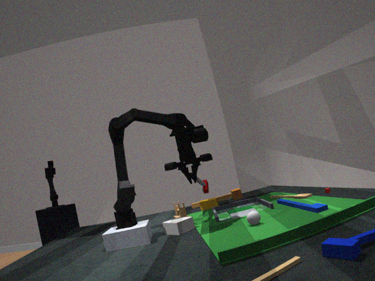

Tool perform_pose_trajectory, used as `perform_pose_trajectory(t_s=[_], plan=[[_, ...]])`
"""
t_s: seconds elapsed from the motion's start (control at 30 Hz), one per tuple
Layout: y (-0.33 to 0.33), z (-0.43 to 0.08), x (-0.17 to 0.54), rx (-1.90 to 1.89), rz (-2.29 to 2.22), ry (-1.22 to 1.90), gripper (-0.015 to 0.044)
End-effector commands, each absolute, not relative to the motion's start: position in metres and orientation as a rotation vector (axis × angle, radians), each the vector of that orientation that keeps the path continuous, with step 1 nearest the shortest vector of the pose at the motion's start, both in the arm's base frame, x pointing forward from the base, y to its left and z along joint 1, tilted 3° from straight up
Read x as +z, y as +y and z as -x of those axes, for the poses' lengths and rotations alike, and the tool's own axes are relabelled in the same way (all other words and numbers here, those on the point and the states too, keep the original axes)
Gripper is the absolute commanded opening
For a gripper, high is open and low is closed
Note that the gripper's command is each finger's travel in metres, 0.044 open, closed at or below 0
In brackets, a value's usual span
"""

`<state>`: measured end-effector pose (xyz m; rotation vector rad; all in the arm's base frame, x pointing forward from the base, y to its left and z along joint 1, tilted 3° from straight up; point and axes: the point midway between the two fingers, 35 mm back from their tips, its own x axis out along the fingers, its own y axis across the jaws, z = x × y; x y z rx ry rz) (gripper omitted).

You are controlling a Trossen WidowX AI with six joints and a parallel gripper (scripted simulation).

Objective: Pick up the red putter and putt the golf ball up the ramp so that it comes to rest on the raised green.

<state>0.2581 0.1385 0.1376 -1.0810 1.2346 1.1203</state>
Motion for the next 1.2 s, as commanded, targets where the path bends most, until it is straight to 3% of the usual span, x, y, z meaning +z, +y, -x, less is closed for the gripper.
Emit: perform_pose_trajectory(t_s=[0.0, 1.17], plan=[[0.119, -0.265, 0.136, 1.047, 1.011, 1.276, 0.0], [-0.053, -0.27, 0.124, 0.442, 0.427, 1.522, 0.0]])
